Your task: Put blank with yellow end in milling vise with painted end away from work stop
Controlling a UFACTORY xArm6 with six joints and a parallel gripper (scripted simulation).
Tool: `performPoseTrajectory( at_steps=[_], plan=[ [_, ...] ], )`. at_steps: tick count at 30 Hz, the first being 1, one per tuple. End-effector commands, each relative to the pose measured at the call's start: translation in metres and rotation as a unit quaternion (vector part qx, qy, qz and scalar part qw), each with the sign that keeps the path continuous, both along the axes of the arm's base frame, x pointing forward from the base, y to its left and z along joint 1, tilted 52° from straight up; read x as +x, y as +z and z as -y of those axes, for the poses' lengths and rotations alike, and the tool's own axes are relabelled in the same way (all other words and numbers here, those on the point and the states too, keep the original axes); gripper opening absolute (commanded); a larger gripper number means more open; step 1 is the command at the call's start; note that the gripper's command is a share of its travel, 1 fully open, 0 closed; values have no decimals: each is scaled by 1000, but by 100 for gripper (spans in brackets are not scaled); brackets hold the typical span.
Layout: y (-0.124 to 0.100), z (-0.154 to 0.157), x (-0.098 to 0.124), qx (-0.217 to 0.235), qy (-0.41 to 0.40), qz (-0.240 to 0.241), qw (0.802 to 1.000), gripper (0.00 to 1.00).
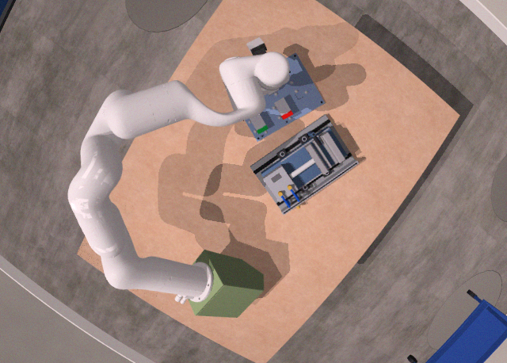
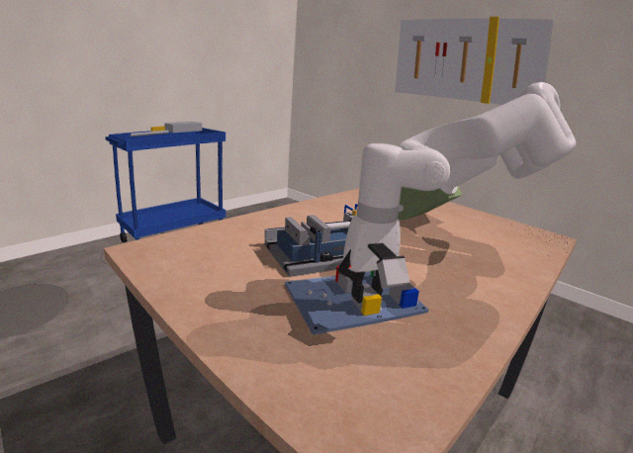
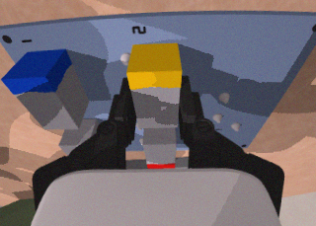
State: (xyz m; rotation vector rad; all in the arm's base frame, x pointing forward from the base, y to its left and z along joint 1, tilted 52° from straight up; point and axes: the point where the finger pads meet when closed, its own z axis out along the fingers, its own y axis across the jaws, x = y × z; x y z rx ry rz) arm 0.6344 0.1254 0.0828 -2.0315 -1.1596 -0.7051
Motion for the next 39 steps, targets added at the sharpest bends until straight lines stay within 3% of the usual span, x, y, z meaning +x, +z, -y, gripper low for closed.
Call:
performPoseTrajectory(
  at_steps=[1, 31, 39],
  plan=[
    [1, 1, 1, 0, -1, 2, 1000, 0],
    [1, 1, 1, 0, -1, 2, 1000, 0],
    [16, 20, -2, 0, -1, 2, 1000, 0]
  ],
)
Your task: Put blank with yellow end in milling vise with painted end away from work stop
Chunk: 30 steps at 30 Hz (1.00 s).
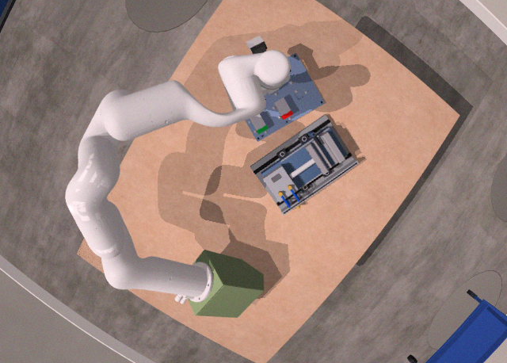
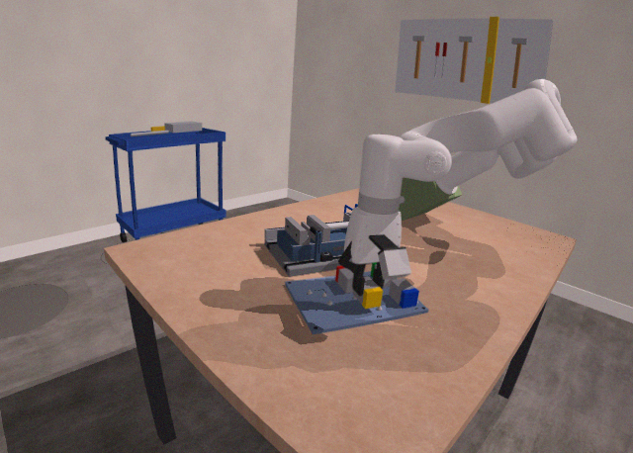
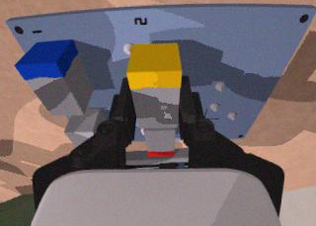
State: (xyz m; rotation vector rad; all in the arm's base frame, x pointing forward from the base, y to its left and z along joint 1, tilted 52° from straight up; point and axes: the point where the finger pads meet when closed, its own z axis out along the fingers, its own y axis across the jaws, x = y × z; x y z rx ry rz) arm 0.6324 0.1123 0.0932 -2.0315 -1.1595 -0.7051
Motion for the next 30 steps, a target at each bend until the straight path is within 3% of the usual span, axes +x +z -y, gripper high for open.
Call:
performPoseTrajectory(
  at_steps=[1, 30],
  plan=[
    [8, 9, 0, 0, -1, 2, 1000, 0],
    [35, 44, -6, 0, -1, 2, 1000, 0]
  ],
)
